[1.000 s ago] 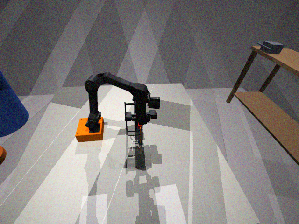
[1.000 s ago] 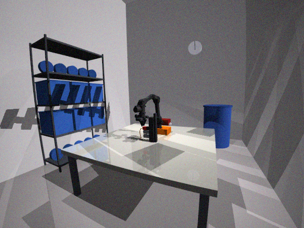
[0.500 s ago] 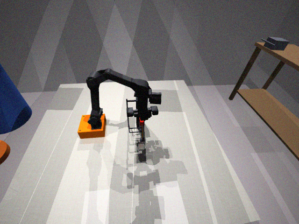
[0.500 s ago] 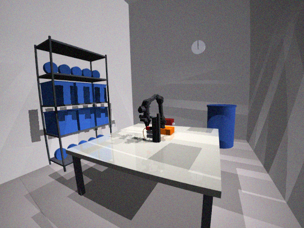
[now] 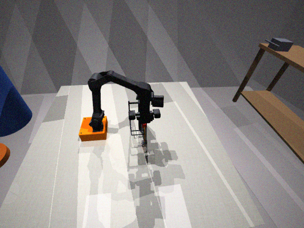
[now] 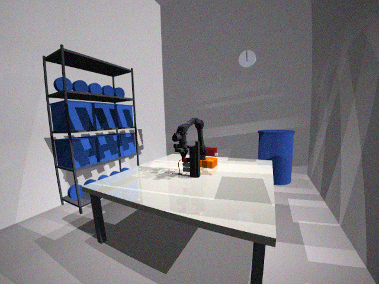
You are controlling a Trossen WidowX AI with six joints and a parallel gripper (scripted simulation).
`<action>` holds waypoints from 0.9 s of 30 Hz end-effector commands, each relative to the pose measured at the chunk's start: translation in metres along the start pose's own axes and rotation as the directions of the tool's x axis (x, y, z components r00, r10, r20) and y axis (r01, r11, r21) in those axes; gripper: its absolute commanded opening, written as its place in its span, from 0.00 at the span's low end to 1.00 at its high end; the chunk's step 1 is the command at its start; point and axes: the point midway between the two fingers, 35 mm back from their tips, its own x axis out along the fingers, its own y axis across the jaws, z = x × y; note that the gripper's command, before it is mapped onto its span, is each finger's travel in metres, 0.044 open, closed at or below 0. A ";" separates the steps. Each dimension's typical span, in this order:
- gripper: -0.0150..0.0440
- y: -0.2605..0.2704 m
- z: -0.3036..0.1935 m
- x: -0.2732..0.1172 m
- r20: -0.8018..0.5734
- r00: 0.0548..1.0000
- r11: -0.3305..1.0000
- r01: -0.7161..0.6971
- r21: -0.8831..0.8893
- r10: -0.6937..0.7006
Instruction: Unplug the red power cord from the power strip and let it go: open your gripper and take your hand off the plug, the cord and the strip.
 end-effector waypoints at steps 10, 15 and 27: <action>0.25 0.001 0.008 -0.001 0.000 1.000 1.000 -0.003 0.000 0.003; 0.25 0.002 0.016 -0.001 0.001 1.000 1.000 -0.003 0.000 0.003; 0.25 0.002 0.036 -0.002 0.002 1.000 1.000 -0.004 0.001 0.004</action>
